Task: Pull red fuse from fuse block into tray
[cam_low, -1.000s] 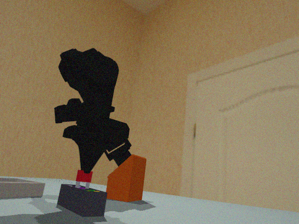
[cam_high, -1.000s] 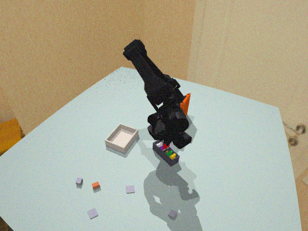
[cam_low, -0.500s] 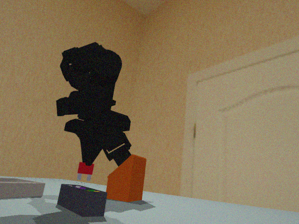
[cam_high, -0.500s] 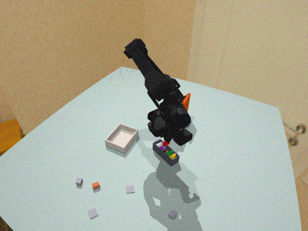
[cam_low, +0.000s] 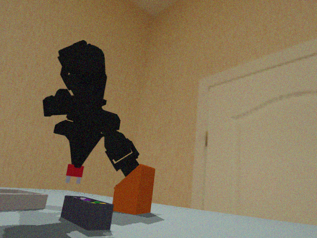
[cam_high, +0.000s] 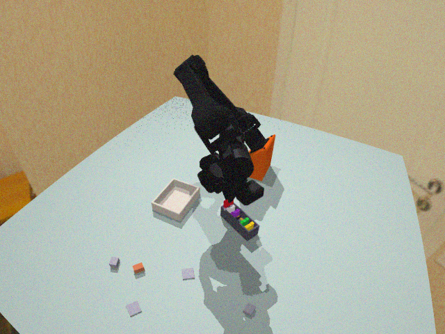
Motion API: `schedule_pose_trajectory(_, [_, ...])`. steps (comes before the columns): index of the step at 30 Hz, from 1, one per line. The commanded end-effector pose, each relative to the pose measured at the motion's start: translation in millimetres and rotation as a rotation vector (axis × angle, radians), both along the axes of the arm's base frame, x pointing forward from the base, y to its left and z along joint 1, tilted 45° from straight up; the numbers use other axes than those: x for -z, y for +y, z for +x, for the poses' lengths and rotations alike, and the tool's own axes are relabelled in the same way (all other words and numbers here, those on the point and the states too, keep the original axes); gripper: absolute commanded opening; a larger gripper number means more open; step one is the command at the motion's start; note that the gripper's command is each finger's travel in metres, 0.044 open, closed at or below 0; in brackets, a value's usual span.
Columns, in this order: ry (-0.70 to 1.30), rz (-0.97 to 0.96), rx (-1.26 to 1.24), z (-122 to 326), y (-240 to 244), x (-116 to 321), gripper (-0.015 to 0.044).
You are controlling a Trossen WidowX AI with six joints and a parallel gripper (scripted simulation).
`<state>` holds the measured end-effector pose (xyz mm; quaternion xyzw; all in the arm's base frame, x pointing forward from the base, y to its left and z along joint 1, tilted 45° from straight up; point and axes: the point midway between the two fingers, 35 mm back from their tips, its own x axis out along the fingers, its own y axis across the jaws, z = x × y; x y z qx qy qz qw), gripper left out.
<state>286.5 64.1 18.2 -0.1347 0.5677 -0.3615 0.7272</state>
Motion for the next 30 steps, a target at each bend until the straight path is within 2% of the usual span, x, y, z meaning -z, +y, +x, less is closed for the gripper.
schedule_pose_trajectory(1, [-0.004, 0.006, -0.001, 9.2, -21.3, -24.0, 0.0])
schedule_pose_trajectory(20, [-0.009, -0.022, 0.003, 7.0, -125.4, -122.1, 0.0])
schedule_pose_trajectory(30, [-0.009, -0.025, 0.004, 6.0, -130.6, -123.8, 0.0])
